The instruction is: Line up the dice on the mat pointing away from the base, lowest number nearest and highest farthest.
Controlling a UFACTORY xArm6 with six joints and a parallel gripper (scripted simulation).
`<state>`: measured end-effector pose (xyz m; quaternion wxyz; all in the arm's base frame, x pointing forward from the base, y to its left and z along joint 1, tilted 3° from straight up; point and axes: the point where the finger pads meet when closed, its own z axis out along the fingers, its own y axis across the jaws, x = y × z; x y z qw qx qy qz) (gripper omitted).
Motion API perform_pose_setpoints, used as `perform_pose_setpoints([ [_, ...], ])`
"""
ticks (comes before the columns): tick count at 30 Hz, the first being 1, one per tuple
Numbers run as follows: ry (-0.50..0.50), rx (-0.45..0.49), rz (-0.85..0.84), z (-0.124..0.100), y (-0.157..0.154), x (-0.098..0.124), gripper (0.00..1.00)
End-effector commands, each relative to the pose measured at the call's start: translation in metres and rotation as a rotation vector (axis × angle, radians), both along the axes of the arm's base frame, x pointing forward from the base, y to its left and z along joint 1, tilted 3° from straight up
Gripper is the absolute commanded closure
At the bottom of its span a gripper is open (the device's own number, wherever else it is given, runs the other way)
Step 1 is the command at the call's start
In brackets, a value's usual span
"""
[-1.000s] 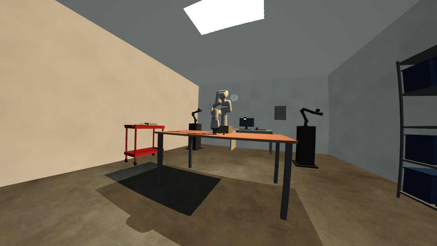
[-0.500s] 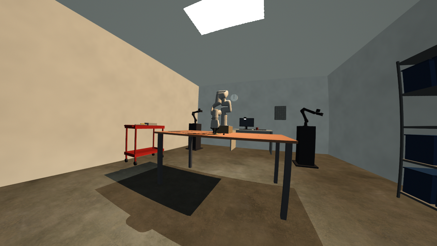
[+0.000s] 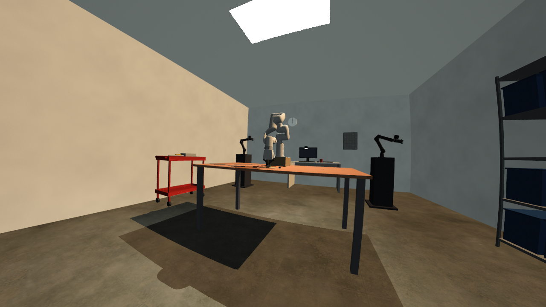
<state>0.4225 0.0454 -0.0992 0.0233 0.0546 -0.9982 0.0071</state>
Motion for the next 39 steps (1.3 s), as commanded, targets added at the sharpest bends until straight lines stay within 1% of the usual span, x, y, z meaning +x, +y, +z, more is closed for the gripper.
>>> perform_pose_setpoints([
  [1, -0.004, 0.0, 0.0, 0.0011, 0.0002, 0.0016, 0.89],
  [39, -0.004, 0.0, 0.0, -0.0028, 0.0001, 0.0015, 0.89],
])
